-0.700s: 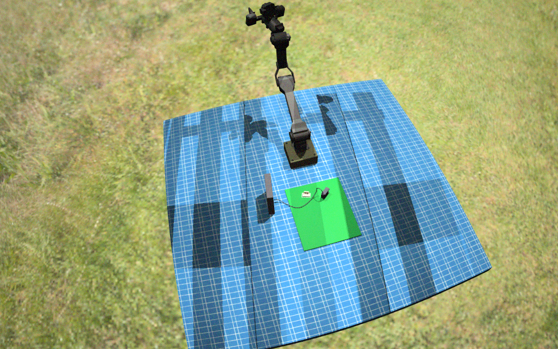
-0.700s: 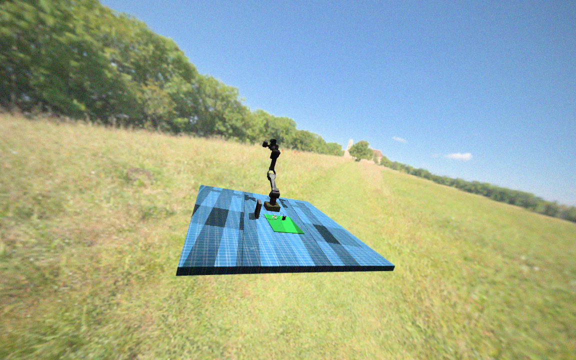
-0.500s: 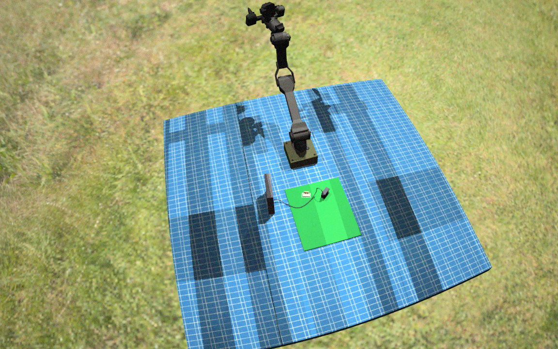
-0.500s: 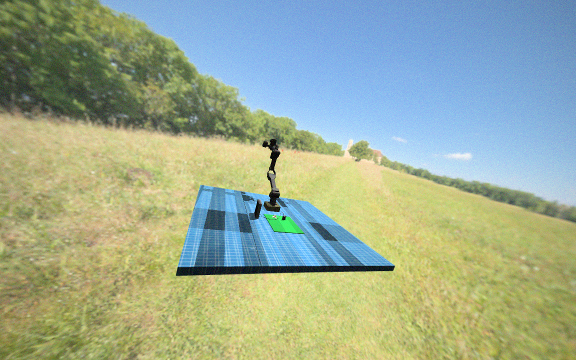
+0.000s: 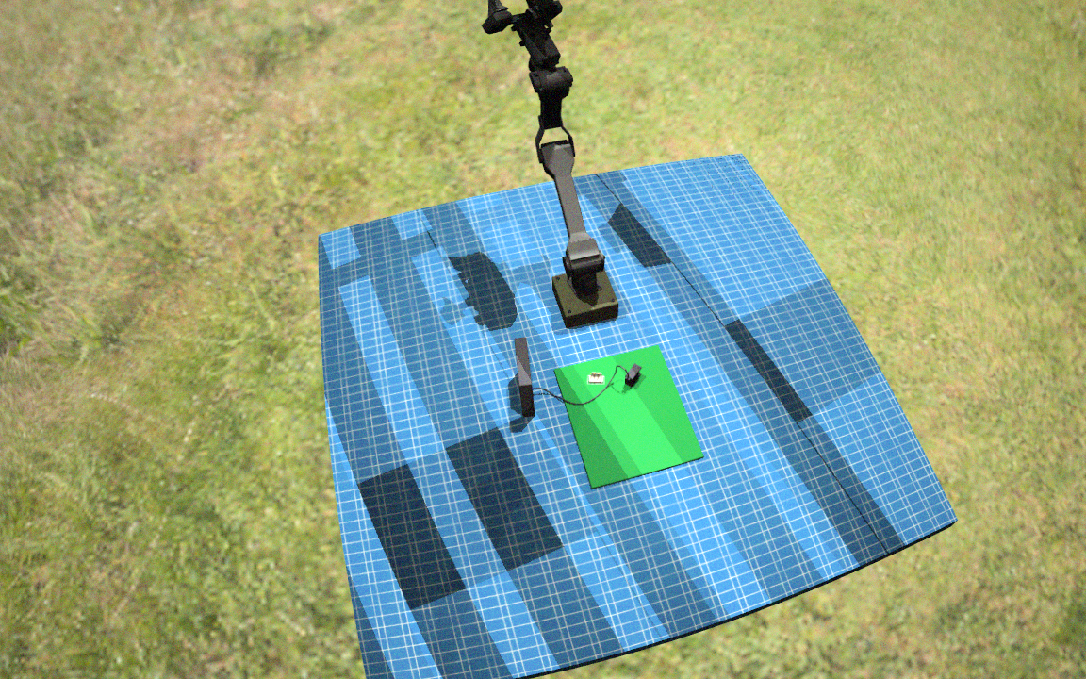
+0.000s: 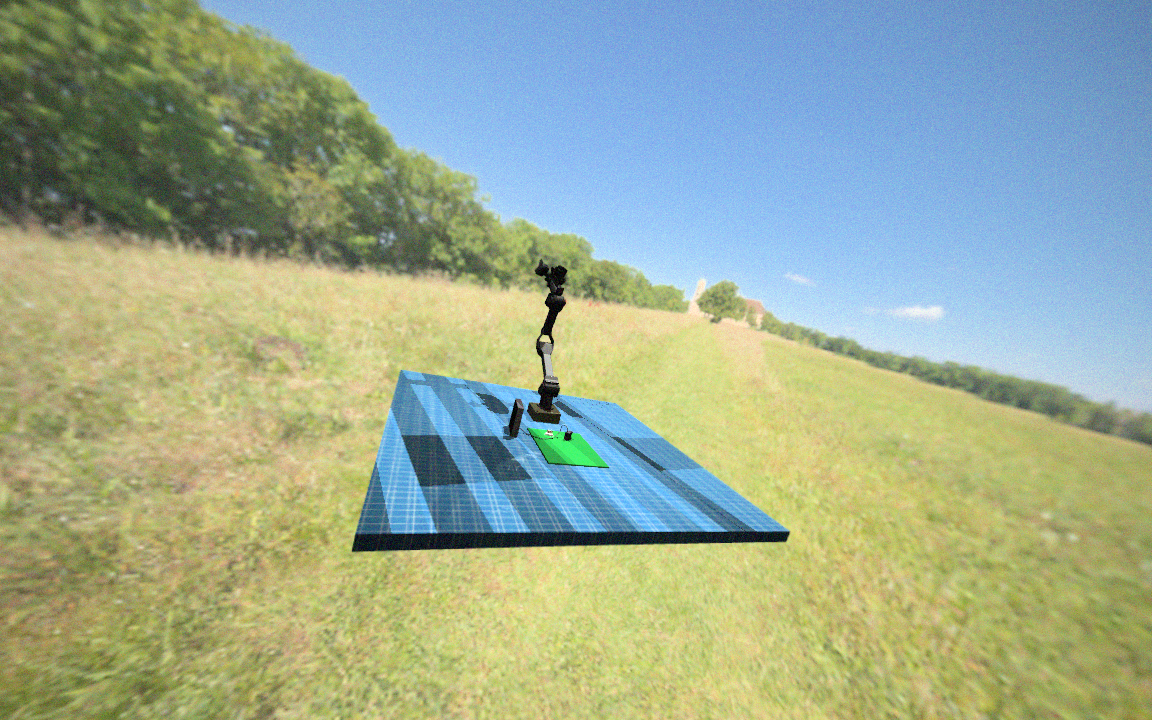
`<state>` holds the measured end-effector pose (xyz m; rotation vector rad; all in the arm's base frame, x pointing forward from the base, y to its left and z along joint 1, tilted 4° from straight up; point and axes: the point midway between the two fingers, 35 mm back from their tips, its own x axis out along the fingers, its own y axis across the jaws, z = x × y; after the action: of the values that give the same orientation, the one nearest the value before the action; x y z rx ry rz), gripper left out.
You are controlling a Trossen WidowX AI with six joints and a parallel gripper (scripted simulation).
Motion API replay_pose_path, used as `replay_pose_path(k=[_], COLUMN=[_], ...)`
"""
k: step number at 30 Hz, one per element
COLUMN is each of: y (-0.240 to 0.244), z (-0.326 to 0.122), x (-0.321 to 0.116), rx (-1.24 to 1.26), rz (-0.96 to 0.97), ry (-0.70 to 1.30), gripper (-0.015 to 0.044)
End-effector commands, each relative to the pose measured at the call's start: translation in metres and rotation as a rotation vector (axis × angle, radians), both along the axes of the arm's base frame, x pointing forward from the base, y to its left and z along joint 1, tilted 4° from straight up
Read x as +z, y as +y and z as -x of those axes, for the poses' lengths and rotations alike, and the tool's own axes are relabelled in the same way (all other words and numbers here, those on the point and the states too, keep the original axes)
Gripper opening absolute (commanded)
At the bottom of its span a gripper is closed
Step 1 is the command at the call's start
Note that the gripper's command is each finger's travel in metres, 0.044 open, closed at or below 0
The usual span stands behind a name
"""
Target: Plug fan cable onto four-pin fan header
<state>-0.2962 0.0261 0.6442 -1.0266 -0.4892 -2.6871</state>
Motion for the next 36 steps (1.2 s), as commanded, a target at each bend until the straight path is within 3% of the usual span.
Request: replay_pose_path(k=[1,11,20,28,36], y=[-0.005,-0.028,-0.048,-0.07,-0.085], z=[-0.036,-0.169,-0.3,-0.417,-0.525], x=[0.022,0.072,0.076,0.049,-0.01], rx=[0.071,0.39,0.697,1.107,1.54], rz=[0.067,0.188,0.2,0.1,-0.127], ry=[0.116,0.485,0.768,0.982,1.105], gripper=[0.044,0.044,0.044,0.044,0.044])
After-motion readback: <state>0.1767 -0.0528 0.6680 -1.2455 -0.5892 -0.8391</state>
